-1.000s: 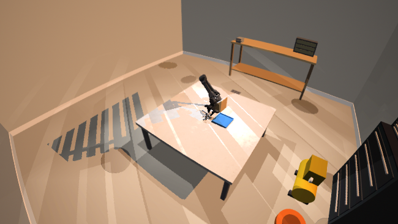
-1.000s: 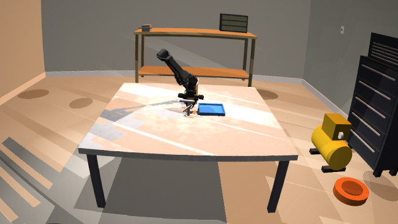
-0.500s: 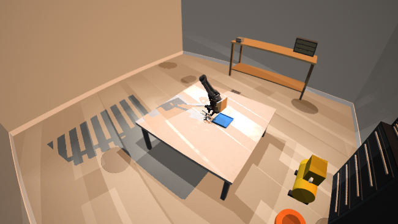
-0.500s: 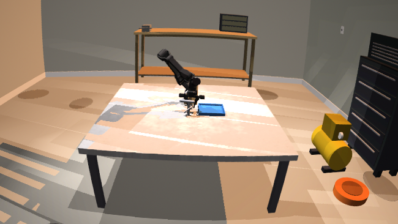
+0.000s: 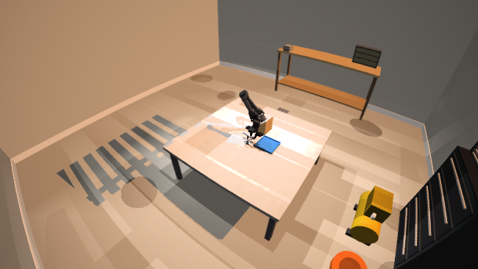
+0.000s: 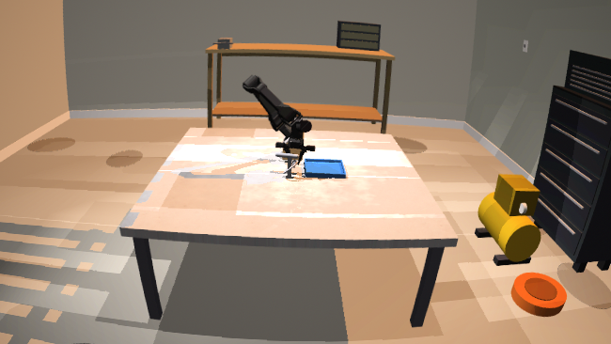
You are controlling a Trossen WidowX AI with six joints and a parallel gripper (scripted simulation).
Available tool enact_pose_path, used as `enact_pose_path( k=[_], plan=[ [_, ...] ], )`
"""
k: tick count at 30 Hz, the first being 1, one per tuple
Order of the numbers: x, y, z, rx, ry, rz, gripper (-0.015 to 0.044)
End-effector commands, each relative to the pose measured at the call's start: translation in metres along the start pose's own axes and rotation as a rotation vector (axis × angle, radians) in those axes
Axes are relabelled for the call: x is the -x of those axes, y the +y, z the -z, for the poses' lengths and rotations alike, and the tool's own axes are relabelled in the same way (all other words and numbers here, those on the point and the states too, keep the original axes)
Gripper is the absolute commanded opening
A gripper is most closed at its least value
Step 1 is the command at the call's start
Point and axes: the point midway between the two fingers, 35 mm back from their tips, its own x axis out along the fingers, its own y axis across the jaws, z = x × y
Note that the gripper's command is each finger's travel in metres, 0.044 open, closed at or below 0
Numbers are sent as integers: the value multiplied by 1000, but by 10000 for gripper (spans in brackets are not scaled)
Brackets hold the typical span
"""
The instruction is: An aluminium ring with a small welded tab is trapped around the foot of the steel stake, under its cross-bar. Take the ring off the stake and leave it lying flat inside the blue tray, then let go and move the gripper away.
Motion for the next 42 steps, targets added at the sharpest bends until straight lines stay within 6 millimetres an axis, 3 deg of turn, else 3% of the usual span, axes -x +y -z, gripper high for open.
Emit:
enact_pose_path(
  k=[1, 21, 42],
  plan=[
    [4, 2, -5, -8, 15, 0, 0],
    [20, -3, -10, 0, 143, 52, 0],
    [25, 5, -12, 12, 145, 103, 0]
  ],
)
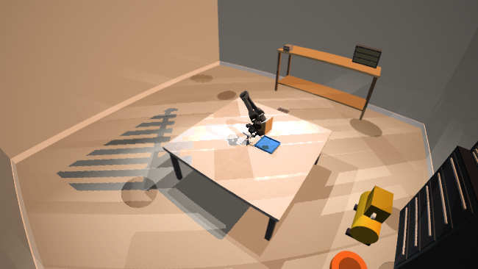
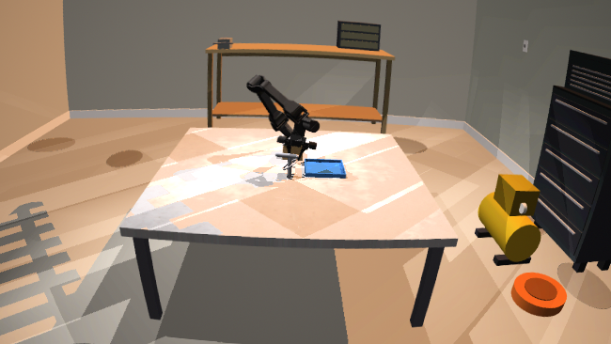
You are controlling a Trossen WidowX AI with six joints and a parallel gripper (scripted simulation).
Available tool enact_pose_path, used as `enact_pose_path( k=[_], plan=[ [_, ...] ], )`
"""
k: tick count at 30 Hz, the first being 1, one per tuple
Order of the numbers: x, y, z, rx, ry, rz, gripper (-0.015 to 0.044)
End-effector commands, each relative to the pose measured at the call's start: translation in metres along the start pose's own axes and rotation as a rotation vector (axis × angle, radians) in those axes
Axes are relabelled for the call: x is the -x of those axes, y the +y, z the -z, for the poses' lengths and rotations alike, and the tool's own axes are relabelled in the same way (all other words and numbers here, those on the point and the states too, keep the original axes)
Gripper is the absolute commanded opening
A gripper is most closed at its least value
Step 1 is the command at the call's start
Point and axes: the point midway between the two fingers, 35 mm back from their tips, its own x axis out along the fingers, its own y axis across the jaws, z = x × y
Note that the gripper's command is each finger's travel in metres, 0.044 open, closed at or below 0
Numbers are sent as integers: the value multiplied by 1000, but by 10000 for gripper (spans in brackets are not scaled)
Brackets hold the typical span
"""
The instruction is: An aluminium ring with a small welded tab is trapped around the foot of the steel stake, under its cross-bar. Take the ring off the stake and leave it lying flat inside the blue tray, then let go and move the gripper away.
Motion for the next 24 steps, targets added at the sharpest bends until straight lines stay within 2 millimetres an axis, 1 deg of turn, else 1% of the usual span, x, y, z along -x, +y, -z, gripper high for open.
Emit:
enact_pose_path(
  k=[1, 24],
  plan=[
    [5, 4, -4, -4, -11, 16, 0],
    [10, 9, -5, 0, -9, 42, 0]
  ],
)
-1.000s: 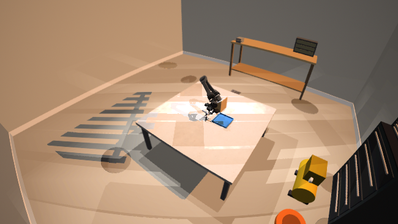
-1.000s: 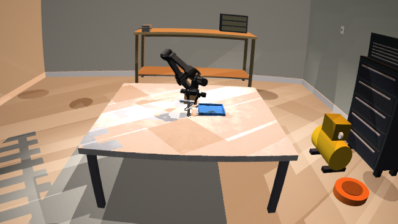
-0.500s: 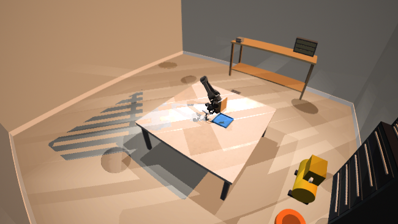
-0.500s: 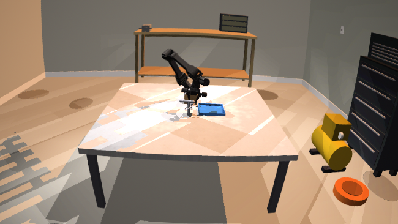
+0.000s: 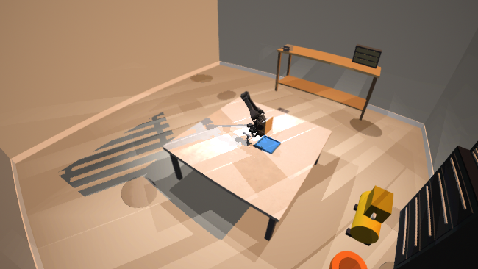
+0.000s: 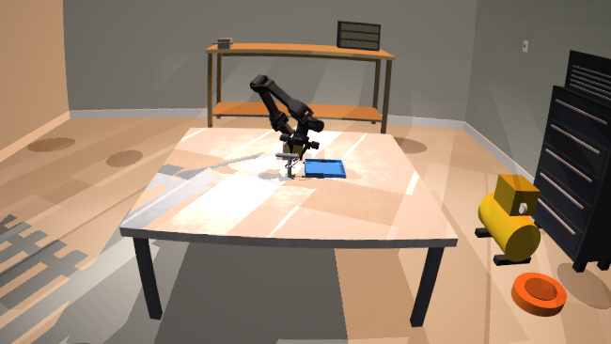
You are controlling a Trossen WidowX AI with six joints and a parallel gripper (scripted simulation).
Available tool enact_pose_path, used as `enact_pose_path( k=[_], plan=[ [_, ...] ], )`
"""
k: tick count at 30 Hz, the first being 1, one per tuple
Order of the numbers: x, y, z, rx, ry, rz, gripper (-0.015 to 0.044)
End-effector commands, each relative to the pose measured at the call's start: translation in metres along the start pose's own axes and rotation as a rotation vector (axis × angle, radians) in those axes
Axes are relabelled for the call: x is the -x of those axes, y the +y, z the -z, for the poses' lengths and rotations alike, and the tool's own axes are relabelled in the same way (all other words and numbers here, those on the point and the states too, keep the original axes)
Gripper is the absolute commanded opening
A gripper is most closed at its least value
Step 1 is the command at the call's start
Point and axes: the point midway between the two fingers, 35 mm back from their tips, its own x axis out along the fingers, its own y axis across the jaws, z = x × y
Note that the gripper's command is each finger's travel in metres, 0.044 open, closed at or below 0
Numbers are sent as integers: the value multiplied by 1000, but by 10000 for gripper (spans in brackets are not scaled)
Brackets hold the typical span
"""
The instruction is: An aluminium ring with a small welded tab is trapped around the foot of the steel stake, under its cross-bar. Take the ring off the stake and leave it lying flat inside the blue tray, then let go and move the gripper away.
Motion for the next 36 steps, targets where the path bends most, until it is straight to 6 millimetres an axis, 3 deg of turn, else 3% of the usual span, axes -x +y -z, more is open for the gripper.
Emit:
enact_pose_path(
  k=[1, 36],
  plan=[
    [2, 1, -3, -8, -10, -1, 0],
    [20, -2, -5, -13, -34, -43, 0]
  ],
)
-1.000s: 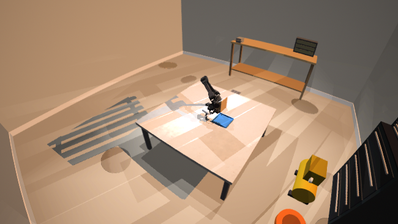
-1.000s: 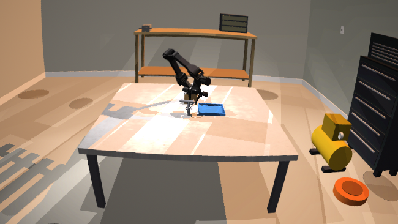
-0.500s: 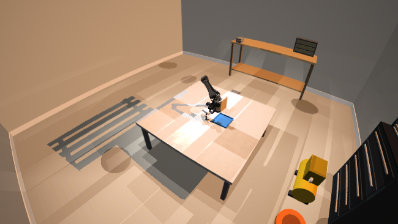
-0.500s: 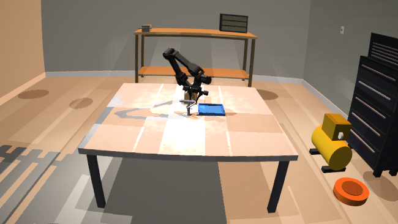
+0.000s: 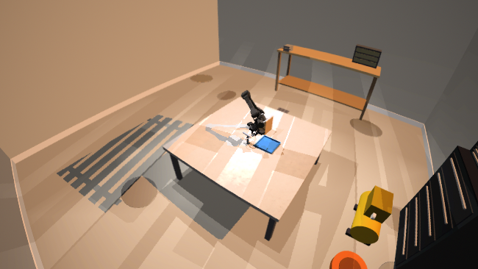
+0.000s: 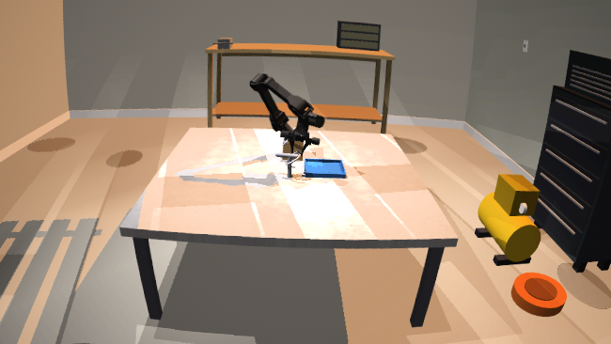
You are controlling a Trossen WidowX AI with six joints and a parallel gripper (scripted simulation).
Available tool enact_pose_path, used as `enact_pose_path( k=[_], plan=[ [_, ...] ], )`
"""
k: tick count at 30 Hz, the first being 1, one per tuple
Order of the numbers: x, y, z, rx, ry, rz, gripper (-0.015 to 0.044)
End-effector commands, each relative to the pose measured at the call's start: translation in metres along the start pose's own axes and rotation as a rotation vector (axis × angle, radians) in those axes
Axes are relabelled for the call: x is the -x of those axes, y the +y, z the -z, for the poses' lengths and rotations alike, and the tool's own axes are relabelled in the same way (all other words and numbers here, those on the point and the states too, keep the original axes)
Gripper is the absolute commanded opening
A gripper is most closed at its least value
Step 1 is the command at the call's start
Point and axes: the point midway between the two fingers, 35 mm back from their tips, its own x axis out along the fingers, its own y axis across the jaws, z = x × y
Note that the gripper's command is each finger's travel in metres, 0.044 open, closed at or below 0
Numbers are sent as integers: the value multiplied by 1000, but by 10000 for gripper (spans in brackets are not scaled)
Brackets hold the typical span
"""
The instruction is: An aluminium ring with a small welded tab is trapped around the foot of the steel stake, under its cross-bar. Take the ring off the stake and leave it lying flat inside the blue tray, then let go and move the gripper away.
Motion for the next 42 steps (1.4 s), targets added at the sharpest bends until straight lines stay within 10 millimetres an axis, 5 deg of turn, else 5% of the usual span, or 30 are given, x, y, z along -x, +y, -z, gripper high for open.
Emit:
enact_pose_path(
  k=[1, 42],
  plan=[
    [3, -3, -1, -4, -4, -22, 0],
    [-7, -55, 3, -75, -31, -359, 0]
  ],
)
